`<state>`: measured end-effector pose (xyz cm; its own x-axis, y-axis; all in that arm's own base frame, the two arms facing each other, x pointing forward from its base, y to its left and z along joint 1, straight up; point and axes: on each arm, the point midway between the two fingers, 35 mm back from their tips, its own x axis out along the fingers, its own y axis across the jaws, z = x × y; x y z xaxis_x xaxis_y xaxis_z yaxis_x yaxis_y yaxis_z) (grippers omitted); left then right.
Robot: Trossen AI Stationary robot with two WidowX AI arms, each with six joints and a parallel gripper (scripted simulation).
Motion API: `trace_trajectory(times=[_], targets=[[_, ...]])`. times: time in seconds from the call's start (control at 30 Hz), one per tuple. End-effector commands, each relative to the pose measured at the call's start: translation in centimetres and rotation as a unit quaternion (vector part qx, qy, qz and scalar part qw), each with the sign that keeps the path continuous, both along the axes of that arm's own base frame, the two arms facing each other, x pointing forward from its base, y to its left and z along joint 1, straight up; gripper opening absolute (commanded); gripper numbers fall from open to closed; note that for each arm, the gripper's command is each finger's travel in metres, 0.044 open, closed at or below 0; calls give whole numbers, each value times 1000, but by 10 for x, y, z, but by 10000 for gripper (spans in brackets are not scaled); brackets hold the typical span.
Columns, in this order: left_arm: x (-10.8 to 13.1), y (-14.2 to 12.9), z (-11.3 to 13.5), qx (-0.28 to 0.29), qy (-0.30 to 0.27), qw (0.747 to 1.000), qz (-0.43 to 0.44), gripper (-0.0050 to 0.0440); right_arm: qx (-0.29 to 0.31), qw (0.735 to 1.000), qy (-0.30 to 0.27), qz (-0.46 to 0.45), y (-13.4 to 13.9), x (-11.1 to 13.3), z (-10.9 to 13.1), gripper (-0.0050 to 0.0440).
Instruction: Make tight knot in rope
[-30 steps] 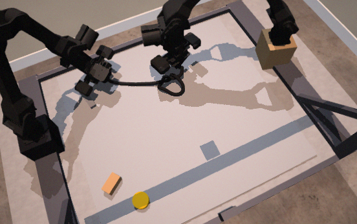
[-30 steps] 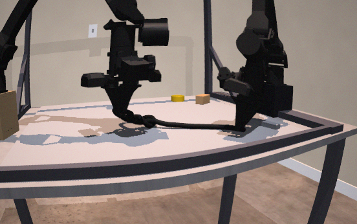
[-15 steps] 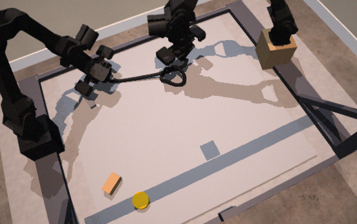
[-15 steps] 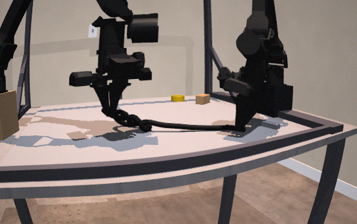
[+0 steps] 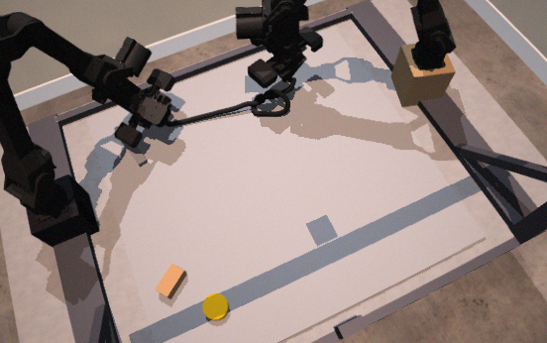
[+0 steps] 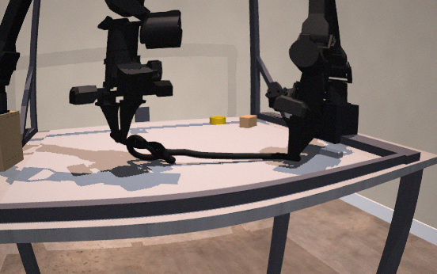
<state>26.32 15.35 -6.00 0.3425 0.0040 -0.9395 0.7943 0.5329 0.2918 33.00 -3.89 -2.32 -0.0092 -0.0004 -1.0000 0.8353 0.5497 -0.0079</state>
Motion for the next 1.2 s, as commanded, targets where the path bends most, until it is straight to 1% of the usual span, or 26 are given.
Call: trace_trajectory(times=[0.0,0.17,0.37,0.63,0.87,1.17], targets=[[4,2,5,5,-9,1000,-2,45,-1,1000,-17,4,-5,0,11,30],[4,2,5,5,-9,1000,-2,45,-2,1000,-17,4,-11,-5,12,30],[4,2,5,5,-9,1000,-2,45,-2,1000,-16,4,-30,-22,15,30],[4,2,5,5,-9,1000,-2,45,-3,1000,-16,4,-36,-27,16,30],[4,2,5,5,-9,1000,-2,45,-3,1000,-15,4,-58,-46,20,30],[4,2,5,5,-9,1000,-2,45,-4,1000,-15,4,-66,-53,22,30]])
